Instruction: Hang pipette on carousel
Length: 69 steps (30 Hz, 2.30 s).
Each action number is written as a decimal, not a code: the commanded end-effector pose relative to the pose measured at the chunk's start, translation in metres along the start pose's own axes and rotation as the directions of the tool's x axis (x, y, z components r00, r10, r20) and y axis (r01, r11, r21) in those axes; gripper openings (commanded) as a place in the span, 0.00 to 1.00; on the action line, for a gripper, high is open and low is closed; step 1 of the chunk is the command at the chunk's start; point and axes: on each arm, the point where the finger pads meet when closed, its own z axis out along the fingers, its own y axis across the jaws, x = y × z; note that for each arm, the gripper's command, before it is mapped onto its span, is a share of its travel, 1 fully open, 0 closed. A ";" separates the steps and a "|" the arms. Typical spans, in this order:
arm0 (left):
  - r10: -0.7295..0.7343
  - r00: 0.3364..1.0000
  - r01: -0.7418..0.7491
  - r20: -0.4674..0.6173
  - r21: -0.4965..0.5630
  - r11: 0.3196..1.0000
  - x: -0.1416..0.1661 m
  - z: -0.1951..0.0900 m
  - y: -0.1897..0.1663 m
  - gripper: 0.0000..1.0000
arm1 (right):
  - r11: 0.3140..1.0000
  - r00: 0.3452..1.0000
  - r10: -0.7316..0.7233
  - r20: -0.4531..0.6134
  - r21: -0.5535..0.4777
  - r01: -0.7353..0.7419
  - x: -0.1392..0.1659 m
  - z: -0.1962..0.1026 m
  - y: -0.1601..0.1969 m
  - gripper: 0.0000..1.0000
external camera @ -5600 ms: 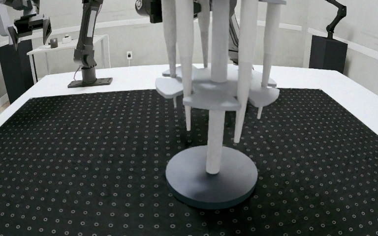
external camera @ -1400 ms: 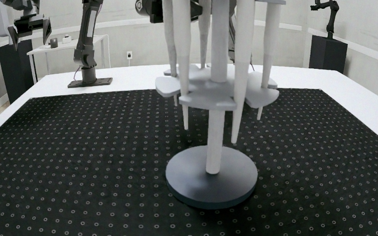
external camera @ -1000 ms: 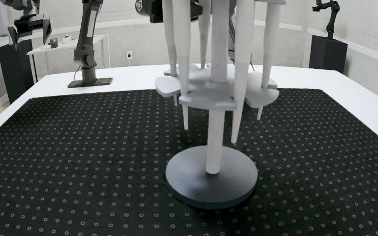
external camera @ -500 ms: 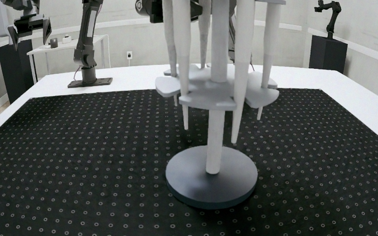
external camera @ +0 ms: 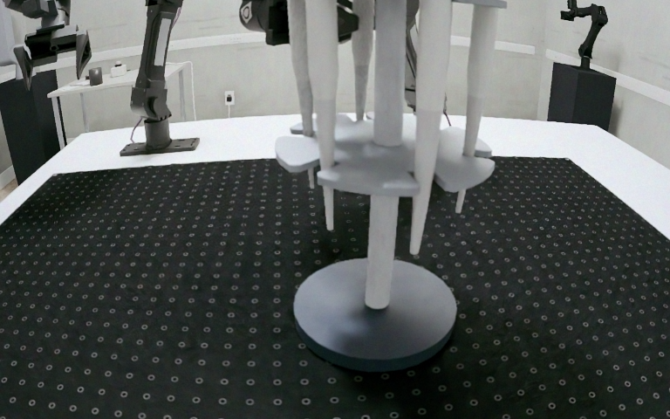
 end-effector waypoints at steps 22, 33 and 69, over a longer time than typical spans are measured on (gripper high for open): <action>-0.045 0.999 0.045 0.013 -0.019 0.999 -0.002 0.002 0.004 0.12 | 1.000 1.000 -0.012 0.024 0.009 0.012 -0.007 -0.004 -0.004 1.00; -0.045 0.999 0.045 0.013 -0.019 0.999 -0.002 0.002 0.004 0.12 | 1.000 1.000 -0.012 0.024 0.009 0.012 -0.007 -0.004 -0.004 1.00; -0.051 0.999 0.051 0.013 -0.005 0.999 -0.006 -0.013 0.004 0.50 | 1.000 1.000 -0.012 0.024 0.009 0.012 -0.007 -0.004 -0.004 1.00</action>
